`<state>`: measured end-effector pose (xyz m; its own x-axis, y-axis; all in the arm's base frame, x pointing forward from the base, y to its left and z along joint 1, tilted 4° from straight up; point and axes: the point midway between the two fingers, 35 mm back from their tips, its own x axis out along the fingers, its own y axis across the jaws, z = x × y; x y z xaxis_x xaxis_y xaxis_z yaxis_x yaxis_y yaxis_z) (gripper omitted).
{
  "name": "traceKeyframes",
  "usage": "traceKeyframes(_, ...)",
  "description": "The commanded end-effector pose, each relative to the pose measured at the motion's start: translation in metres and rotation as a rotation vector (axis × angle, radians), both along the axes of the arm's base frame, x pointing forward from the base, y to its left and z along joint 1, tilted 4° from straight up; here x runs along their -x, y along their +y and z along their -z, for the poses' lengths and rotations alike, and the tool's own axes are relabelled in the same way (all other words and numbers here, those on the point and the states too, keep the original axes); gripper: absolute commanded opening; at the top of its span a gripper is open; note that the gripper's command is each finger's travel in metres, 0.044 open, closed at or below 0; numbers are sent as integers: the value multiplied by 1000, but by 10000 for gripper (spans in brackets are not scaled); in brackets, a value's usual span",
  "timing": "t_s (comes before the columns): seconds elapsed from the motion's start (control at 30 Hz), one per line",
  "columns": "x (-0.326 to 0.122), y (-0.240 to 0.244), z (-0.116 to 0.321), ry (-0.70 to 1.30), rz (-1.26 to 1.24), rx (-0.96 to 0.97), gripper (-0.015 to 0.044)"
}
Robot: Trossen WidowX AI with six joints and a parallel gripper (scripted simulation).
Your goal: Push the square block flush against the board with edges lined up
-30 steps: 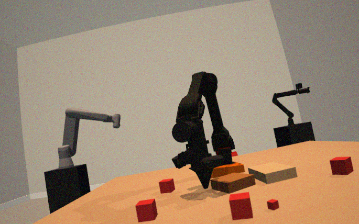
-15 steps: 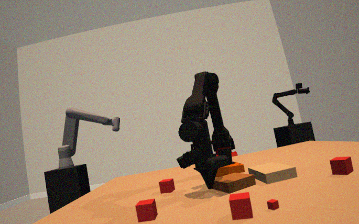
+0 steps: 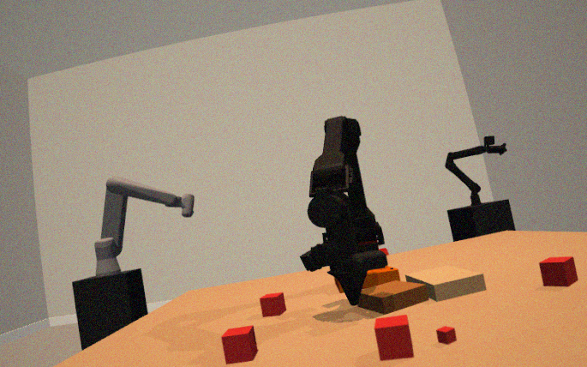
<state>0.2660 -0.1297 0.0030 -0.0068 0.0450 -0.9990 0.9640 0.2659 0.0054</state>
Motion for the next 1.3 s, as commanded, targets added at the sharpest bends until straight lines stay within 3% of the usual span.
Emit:
traceKeyframes(0.0,2,9,1,4,1,-8,0)
traceKeyframes(0.83,4,50,-1,4,1,-11,0)
traceKeyframes(1.27,-1,34,0,3,1,-10,0)
